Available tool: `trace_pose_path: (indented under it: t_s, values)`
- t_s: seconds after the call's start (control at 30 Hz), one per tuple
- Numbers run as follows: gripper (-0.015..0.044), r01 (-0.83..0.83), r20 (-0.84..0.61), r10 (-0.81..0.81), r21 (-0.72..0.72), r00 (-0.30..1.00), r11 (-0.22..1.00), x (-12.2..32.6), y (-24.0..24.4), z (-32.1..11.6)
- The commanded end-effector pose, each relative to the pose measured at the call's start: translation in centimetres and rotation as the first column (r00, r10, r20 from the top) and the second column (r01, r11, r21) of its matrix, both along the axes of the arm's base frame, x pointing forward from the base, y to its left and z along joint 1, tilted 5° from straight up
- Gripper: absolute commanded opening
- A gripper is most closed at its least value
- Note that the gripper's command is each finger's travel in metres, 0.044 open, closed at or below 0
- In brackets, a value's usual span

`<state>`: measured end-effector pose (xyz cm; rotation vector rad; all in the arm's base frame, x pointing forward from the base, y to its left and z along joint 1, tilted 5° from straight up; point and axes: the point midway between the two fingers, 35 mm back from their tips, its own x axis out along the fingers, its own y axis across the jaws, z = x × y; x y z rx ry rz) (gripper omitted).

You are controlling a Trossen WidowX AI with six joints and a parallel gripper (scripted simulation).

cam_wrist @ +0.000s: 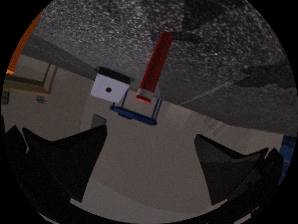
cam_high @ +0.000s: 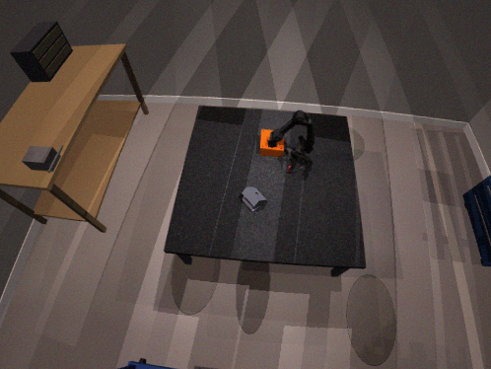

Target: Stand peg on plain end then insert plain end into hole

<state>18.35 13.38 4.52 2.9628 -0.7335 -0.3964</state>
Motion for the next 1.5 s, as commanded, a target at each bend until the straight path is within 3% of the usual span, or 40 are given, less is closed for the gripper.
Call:
trace_pose_path:
  t_s: [0.0, 0.17, 0.37, 0.67, 0.97, 1.23, 1.47]
  values:
    - [0.0440, -0.015, -0.019, 0.015, -0.006, 1.000, 1.000, -0.2, 0.2, 4.5]
    - [0.0440, -0.037, -0.045, 0.035, -0.036, 0.998, 0.999, -0.9, -1.3, 10.5]
    - [0.0440, -0.040, -0.049, 0.038, -0.040, 0.998, 0.998, -1.1, -1.6, 11.3]
    - [0.0440, 0.139, -0.218, -0.139, -0.015, 0.966, 0.990, -1.0, -4.0, 9.3]
    - [0.0440, 0.314, -0.443, -0.268, 0.031, 0.855, 0.949, -1.3, -5.9, 6.8]
    - [0.0440, 0.442, -0.618, -0.280, 0.124, 0.735, 0.888, -1.4, -6.2, 5.1]
    - [0.0440, 0.510, -0.745, -0.196, 0.218, 0.638, 0.832, -1.1, -5.8, 4.0]
